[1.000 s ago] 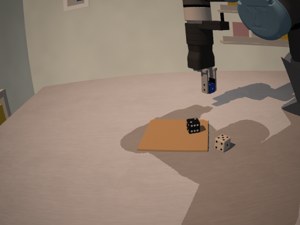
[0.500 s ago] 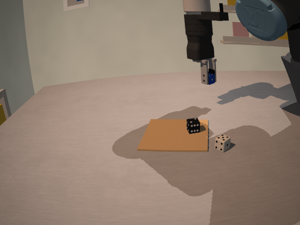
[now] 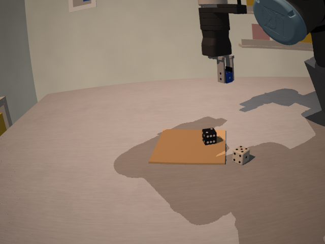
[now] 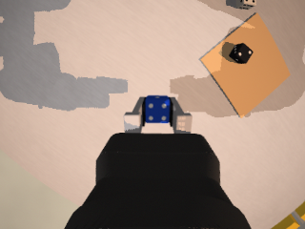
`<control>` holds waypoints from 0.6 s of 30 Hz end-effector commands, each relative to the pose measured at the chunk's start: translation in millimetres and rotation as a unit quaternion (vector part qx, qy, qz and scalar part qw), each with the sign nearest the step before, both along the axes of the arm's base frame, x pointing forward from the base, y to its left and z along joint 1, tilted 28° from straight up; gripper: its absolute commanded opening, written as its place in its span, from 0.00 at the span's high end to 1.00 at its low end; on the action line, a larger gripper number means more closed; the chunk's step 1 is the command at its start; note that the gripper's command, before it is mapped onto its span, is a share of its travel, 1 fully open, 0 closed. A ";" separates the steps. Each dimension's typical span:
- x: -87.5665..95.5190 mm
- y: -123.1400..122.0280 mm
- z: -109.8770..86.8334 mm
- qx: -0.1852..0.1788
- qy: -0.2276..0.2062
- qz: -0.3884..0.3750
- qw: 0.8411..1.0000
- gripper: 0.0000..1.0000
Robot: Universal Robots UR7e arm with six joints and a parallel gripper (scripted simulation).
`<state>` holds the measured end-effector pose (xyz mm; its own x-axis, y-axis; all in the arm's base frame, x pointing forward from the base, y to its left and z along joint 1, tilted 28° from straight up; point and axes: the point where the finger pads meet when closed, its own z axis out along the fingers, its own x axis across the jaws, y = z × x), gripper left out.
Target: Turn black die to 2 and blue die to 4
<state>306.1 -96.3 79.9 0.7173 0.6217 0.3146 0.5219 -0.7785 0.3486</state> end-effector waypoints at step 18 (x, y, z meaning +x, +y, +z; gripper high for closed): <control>-5.1 0.9 10.0 0.000 0.000 0.000 1.000 0.51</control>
<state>301.1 -95.3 89.3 0.7173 0.6216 0.3147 0.5219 -0.7786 0.3484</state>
